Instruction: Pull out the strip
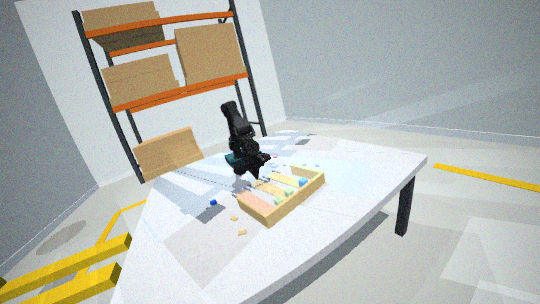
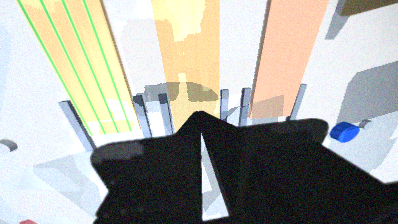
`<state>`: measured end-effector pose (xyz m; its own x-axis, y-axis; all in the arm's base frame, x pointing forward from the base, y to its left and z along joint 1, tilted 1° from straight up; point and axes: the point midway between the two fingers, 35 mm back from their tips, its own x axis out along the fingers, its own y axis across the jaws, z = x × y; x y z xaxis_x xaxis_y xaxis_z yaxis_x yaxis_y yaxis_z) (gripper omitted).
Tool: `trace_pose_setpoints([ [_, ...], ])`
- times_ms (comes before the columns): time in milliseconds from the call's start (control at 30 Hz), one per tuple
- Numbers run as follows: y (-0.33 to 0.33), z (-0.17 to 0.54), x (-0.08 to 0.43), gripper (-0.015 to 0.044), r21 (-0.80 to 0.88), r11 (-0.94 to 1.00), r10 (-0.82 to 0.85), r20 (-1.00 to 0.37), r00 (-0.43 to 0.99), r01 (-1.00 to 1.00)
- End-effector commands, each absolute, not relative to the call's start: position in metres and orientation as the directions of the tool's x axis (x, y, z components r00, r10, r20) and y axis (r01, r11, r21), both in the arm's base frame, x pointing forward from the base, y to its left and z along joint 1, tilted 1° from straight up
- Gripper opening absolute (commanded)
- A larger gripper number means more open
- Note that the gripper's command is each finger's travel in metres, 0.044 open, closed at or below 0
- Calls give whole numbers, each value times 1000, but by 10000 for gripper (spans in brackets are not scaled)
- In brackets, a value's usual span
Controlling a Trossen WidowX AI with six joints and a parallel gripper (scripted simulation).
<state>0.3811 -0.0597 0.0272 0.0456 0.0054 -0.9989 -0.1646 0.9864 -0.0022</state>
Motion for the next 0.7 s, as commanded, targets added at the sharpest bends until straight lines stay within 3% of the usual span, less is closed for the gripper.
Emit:
trace_pose_setpoints([
  [0,-60,16,378,0,-1,985,4,-1000,31,-170],
  [667,-60,2,376,0,-1,985,4,-1000,30,-170],
])
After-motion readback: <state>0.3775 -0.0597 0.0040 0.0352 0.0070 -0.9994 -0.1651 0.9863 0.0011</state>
